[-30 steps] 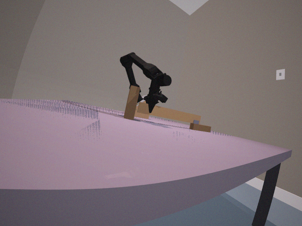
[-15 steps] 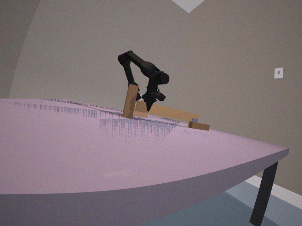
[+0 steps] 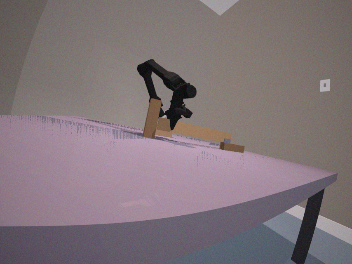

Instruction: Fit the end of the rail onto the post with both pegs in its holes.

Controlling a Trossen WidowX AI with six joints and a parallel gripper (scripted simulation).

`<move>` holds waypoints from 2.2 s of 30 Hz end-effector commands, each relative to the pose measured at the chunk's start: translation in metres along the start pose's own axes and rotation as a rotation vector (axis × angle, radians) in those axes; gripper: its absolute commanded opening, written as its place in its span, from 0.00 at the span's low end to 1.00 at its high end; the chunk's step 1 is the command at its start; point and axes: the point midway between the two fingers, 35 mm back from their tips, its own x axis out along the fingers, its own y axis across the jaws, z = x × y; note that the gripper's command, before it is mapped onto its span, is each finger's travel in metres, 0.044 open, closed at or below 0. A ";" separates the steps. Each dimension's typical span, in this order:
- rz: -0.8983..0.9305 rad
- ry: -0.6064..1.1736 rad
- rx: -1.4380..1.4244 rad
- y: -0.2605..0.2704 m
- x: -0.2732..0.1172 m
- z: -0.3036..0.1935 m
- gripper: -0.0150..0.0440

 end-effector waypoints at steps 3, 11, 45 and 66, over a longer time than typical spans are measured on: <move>-0.008 -0.003 0.000 -0.001 -0.003 -0.003 0.25; -0.008 -0.003 -0.001 -0.001 -0.003 -0.006 0.25; 0.001 -0.001 0.000 0.000 0.000 -0.008 1.00; -0.008 -0.005 0.000 0.001 -0.030 0.022 1.00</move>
